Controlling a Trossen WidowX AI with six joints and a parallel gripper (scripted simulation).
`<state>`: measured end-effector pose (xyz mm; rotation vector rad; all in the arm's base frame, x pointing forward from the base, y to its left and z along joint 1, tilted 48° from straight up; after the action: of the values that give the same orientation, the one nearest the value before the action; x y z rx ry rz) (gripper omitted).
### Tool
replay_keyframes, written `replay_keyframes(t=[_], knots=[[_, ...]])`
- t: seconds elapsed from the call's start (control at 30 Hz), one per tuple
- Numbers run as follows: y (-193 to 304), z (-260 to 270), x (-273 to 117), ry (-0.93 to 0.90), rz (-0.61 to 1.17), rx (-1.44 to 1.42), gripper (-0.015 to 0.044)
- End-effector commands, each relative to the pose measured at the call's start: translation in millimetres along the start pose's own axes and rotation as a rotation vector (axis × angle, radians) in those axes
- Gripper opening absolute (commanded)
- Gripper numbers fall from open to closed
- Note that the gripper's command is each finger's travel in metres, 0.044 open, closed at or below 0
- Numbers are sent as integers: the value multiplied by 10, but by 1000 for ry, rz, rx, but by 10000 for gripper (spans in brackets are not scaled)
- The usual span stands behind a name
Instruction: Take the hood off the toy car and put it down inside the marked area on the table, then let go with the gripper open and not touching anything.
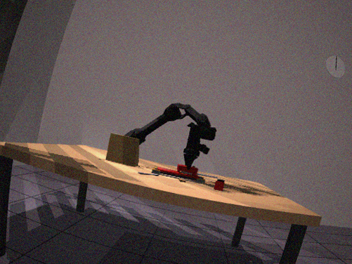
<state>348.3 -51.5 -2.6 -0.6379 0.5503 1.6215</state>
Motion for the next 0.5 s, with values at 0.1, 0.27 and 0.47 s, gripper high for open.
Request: replay_keyframes(t=[0.1,0.27,0.47], knots=[[-8,-9,-75,6,-4,-4,0],[-7,-9,-108,6,-4,-4,0],[-5,-9,-148,6,-4,-4,0]])
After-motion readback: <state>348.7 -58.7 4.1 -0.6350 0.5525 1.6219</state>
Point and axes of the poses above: the point midway between the two fingers, 35 mm back from their tips, its own x axis out along the fingers, its own z axis across the jaws, y = z × x, the point moved 5 cm from there along -x, back along the fingers, and after that the axes turned 9 degrees about x, right-handed, at the moved point
